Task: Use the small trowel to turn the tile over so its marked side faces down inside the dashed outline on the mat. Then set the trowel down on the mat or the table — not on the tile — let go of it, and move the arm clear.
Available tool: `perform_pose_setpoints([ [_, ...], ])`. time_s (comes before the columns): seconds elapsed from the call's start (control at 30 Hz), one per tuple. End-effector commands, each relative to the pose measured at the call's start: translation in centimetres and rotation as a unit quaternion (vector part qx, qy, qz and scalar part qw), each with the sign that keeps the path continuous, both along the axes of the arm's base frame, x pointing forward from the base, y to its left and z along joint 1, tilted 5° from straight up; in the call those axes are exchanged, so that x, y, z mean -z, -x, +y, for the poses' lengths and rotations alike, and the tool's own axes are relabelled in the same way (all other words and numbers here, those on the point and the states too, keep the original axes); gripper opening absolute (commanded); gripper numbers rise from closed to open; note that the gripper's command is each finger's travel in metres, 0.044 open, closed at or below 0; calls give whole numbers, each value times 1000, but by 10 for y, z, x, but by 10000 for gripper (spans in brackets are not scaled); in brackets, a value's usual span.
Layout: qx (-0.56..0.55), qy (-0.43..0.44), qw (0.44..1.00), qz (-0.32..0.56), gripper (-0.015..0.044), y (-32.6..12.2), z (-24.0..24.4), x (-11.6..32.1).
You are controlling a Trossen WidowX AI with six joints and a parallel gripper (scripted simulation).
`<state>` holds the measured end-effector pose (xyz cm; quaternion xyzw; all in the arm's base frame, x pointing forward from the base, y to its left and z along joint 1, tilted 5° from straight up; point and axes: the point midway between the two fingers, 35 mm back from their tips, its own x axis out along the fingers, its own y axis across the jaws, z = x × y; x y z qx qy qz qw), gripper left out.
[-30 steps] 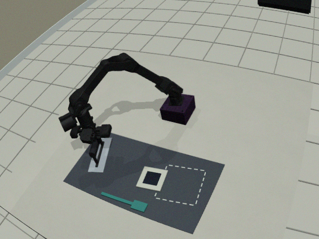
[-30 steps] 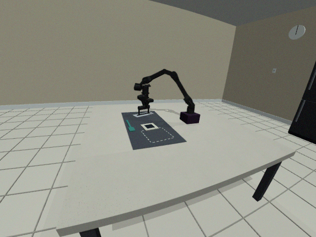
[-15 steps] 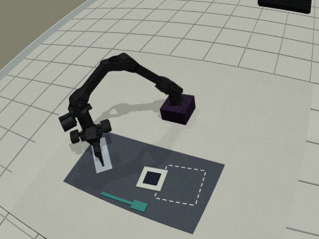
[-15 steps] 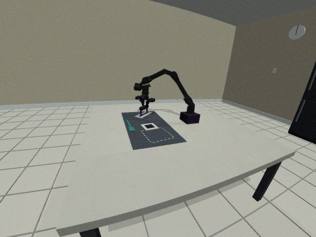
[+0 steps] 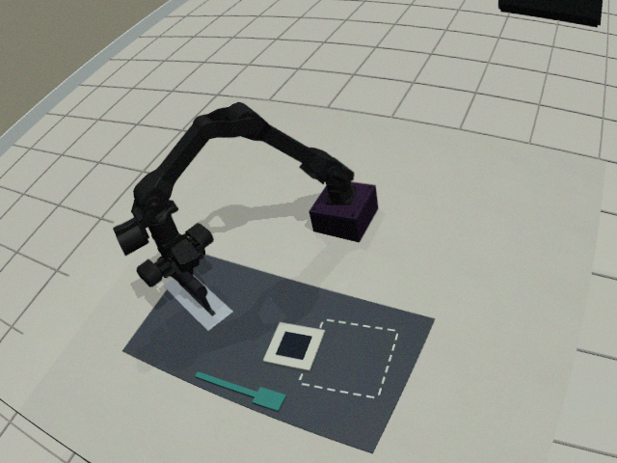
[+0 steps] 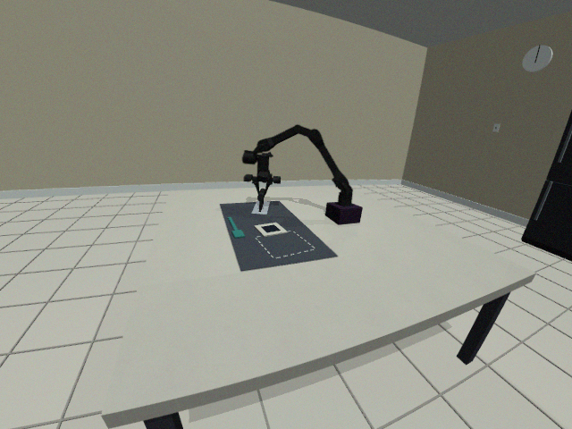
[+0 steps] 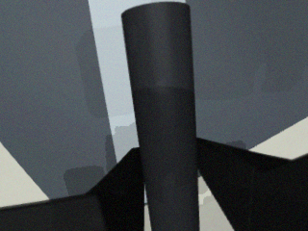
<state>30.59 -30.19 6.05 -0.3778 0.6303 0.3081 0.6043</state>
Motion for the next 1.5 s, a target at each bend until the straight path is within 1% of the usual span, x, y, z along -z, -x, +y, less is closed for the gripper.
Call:
perform_pose_setpoints([
  [0.0,-69,1,998,10,130,1,0,1],
  [0.23,-163,2,987,19,130,1,0,1],
  [0.47,-165,2,986,20,130,1,0,1],
  [0.63,-165,2,986,20,261,1,0,1],
  [0.67,-165,2,986,20,270,1,0,1],
  [1.27,-165,2,986,20,270,1,0,1],
  [1.33,-167,2,986,20,270,1,1,-9],
  [1.4,-173,2,985,20,270,3,5,-33],
  [1.47,-176,2,984,21,270,4,7,-43],
])
